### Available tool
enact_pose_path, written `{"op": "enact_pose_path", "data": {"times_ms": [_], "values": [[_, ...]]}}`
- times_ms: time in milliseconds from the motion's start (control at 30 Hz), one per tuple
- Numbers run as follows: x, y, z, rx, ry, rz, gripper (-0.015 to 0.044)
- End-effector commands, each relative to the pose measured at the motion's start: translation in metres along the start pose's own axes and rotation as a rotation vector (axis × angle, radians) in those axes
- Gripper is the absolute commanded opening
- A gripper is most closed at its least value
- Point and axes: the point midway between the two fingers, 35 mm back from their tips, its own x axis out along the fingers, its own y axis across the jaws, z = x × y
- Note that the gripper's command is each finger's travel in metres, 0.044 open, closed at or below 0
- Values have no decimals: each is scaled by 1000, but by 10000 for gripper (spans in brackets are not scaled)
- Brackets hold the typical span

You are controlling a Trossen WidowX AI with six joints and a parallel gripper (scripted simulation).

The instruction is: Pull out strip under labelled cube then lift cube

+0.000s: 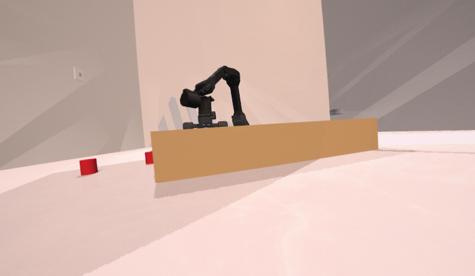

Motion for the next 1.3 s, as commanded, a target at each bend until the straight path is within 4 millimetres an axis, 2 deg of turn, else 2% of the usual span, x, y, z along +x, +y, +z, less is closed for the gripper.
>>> {"op": "enact_pose_path", "data": {"times_ms": [0, 467, 500, 633, 767, 900, 1267], "values": [[6, 5, -7, -2, 26, 17, 0], [6, 5, -7, -2, 26, 17, 0], [-2, 0, 0, 0, 1, 1, 0], [-40, -1, 2, -2, 24, 16, 0], [-42, -1, 2, -2, 25, 17, 0], [-42, -2, 22, -168, 22, 19, 105], [-46, 0, 62, -179, 19, 19, 394]]}}
